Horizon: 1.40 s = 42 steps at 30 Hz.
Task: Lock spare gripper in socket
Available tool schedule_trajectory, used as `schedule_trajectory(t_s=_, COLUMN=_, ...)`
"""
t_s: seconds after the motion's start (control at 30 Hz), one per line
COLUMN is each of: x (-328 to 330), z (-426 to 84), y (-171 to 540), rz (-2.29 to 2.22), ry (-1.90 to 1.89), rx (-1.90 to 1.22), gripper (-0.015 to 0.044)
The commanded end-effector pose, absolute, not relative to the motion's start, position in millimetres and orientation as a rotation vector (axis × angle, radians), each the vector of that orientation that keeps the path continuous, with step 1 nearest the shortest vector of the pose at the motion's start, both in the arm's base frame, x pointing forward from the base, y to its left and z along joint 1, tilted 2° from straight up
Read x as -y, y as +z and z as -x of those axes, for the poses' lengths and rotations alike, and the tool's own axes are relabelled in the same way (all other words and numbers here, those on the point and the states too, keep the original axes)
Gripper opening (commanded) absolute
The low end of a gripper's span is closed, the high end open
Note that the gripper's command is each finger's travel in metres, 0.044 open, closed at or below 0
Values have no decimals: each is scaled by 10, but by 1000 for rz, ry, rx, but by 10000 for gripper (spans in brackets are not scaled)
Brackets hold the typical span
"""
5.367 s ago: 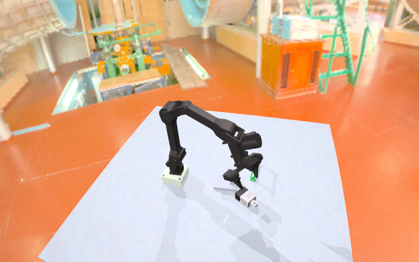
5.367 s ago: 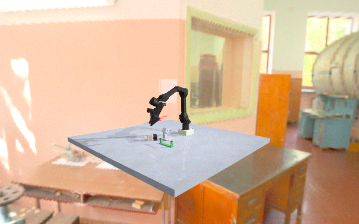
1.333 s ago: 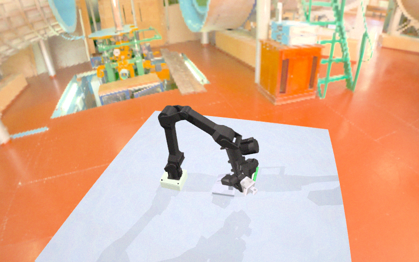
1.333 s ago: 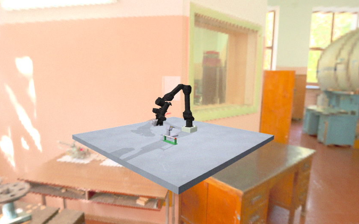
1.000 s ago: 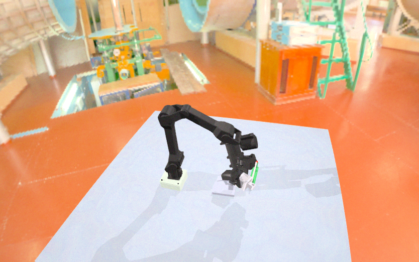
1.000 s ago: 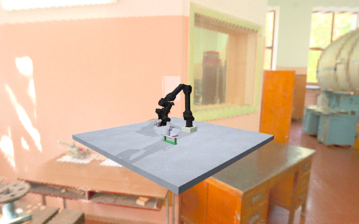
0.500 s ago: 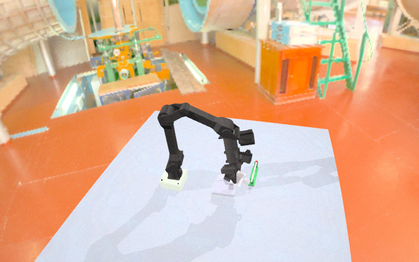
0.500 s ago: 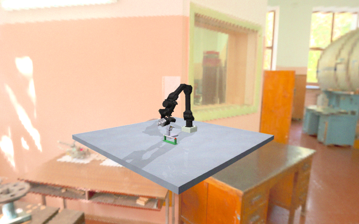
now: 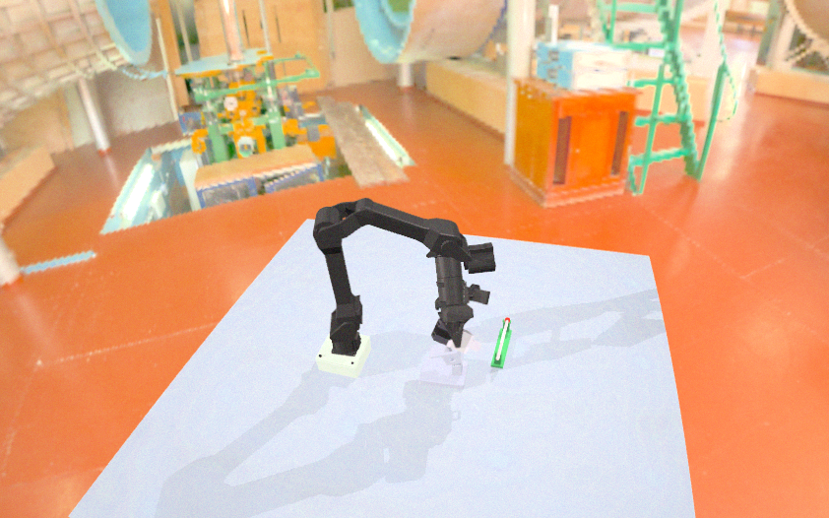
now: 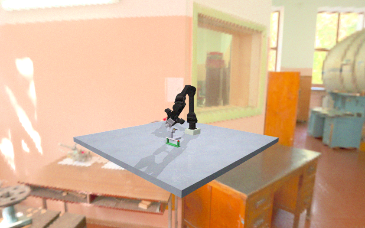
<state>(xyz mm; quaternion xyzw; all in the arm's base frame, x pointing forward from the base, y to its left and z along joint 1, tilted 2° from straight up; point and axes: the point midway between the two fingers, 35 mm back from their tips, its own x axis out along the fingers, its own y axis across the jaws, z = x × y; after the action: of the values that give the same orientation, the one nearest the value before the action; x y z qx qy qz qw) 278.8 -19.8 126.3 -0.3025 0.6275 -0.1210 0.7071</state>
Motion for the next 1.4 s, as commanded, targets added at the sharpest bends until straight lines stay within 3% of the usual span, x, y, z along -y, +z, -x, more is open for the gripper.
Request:
schedule_trajectory(t_s=0.0, x=166, z=-2713, y=1310, rz=798, ry=-232, rx=-1424, gripper=0)
schedule_trajectory(t_s=0.8, x=19, z=-2237, y=1606, rz=1736, ry=23, rx=-1604, gripper=0)
schedule_trajectory(t_s=1.37, x=17, z=-2262, y=1552, rz=1791, ry=36, rx=-1641, gripper=0)
